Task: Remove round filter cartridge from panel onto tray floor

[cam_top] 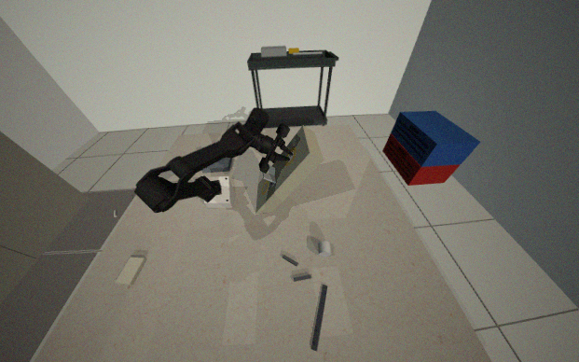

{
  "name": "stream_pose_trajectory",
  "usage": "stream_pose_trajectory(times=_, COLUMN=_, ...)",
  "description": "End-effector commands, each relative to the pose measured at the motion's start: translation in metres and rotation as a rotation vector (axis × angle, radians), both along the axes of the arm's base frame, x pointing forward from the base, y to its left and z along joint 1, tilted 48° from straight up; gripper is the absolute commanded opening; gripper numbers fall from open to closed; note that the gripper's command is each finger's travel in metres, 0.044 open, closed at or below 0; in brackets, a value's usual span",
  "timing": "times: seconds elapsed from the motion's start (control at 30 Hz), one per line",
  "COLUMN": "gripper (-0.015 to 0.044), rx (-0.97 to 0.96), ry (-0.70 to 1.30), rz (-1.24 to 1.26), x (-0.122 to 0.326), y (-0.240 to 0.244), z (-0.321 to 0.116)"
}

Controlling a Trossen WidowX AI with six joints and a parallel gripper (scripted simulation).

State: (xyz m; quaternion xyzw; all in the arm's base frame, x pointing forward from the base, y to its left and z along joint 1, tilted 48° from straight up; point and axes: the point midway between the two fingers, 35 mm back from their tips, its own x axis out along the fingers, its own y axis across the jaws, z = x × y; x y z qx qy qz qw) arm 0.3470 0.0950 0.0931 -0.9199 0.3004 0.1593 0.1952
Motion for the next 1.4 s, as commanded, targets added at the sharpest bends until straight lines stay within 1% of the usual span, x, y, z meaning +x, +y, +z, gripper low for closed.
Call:
stream_pose_trajectory(times=0.0, gripper=0.0000, rx=-0.077, ry=0.060, rz=0.038, x=0.0061, y=-0.0045, z=-0.0011)
stream_pose_trajectory(times=0.07, gripper=0.0000, rx=-0.128, ry=0.093, rz=0.066, x=0.0059, y=-0.0045, z=-0.0011)
stream_pose_trajectory(times=0.27, gripper=0.0000, rx=-0.068, ry=0.055, rz=0.034, x=0.0066, y=-0.0049, z=-0.0014)
stream_pose_trajectory(times=1.37, gripper=0.0000, rx=-0.068, ry=0.055, rz=0.034, x=0.0066, y=-0.0049, z=-0.0014)
